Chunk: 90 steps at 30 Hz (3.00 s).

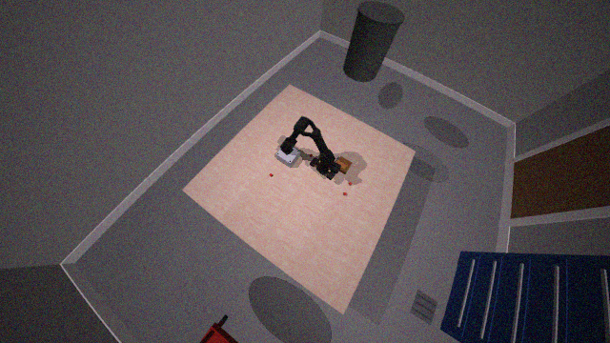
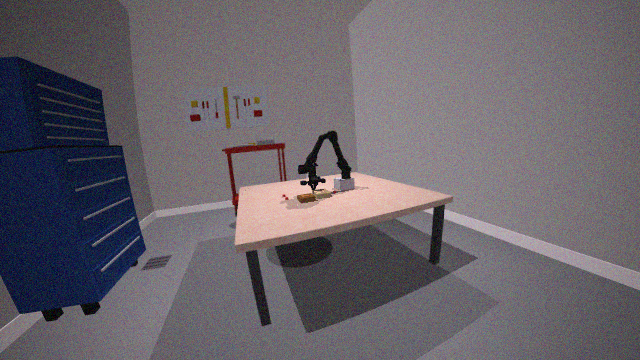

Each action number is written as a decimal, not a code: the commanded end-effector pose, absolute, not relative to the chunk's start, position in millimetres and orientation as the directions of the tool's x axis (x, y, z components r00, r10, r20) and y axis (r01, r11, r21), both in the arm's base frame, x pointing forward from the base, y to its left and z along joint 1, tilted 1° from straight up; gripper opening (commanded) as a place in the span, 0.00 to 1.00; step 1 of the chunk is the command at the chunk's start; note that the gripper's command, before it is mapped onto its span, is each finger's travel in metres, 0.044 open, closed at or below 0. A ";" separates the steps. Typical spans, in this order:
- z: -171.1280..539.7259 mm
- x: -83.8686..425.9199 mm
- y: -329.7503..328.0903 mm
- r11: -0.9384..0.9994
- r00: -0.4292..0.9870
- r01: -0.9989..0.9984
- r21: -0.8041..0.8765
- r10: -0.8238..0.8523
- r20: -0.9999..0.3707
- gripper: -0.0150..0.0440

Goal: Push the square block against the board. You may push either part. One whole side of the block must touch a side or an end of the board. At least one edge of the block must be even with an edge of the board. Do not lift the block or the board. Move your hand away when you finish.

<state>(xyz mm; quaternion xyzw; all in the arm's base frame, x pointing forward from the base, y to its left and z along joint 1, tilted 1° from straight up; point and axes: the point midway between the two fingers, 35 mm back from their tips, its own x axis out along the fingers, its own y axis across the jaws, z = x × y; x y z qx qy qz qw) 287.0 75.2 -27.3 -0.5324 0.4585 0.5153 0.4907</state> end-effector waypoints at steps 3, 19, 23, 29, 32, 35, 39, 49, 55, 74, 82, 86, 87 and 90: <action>-26.3 288.5 84.7 -0.095 0.052 -0.994 -0.054 0.017 -0.998 0.25; -25.7 287.1 110.1 -0.095 0.052 -0.994 -0.054 0.020 -0.998 0.25; -25.5 286.6 116.4 -0.095 0.052 -0.994 -0.054 0.020 -0.998 0.25; -25.5 286.8 116.9 -0.095 0.052 -0.994 -0.054 0.021 -0.998 0.25; -25.6 287.5 112.3 -0.095 0.052 -0.994 -0.054 0.020 -0.998 0.25; -25.7 288.3 107.3 -0.095 0.052 -0.994 -0.054 0.020 -0.998 0.25; -25.8 289.2 100.6 -0.095 0.052 -0.994 -0.054 0.019 -0.998 0.25; -26.1 290.7 84.0 -0.095 0.052 -0.994 -0.054 0.017 -0.998 0.25; -26.3 291.1 74.0 -0.095 0.052 -0.994 -0.054 0.016 -0.998 0.25; 26.1 285.6 79.4 -0.009 0.062 -0.998 -0.062 0.017 -0.998 0.25; 26.7 262.9 107.4 0.266 0.057 -0.963 -0.050 0.021 -0.998 0.25; 26.8 250.5 119.8 0.397 0.055 -0.917 -0.041 0.023 -0.998 0.25; 26.8 247.4 122.8 0.429 0.054 -0.902 -0.039 0.023 -0.998 0.25; 26.8 237.7 131.2 0.521 0.053 -0.853 -0.032 0.024 -0.998 0.25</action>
